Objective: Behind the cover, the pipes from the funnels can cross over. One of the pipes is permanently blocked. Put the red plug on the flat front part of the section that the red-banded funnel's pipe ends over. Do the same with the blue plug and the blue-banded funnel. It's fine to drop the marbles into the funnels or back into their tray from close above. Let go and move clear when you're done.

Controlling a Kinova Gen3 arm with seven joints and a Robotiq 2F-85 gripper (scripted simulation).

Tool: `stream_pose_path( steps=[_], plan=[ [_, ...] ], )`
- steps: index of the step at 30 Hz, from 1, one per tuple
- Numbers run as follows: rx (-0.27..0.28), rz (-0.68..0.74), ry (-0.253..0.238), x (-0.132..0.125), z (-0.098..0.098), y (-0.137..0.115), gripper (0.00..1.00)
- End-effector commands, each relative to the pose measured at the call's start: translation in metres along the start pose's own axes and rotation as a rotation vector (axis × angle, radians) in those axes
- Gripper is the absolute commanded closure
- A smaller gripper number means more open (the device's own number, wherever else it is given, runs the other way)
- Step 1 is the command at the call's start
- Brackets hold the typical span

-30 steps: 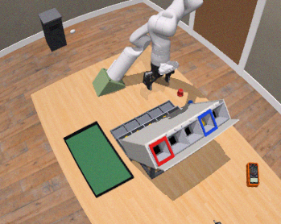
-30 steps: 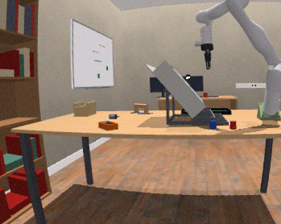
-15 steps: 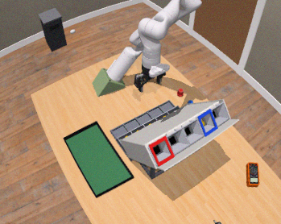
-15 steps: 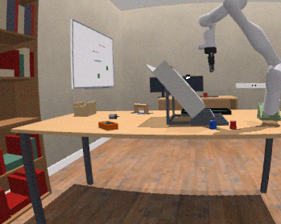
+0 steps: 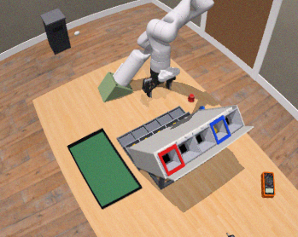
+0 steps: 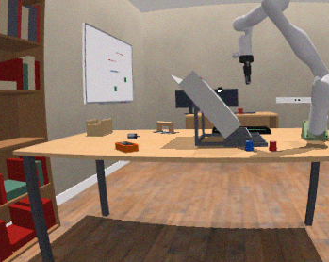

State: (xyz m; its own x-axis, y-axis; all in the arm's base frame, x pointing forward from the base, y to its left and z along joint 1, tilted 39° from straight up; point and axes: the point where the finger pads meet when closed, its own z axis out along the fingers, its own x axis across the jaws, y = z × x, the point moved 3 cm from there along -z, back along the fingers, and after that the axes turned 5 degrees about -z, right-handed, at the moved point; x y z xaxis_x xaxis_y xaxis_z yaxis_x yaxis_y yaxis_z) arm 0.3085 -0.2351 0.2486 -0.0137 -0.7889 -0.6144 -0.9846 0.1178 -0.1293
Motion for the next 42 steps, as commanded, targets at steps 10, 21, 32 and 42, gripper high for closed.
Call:
stream_pose_path(
  steps=[10,21,32,42],
  plan=[
    [0.001,0.0,0.001,0.0002,-0.0007,0.0,0.0],
    [0.001,0.0,0.001,0.0002,-0.0007,0.0,0.3],
    [0.001,0.0,0.001,0.0002,-0.0007,0.0,0.3],
    [0.001,0.0,0.001,0.0002,-0.0007,0.0,0.3]
  ],
)
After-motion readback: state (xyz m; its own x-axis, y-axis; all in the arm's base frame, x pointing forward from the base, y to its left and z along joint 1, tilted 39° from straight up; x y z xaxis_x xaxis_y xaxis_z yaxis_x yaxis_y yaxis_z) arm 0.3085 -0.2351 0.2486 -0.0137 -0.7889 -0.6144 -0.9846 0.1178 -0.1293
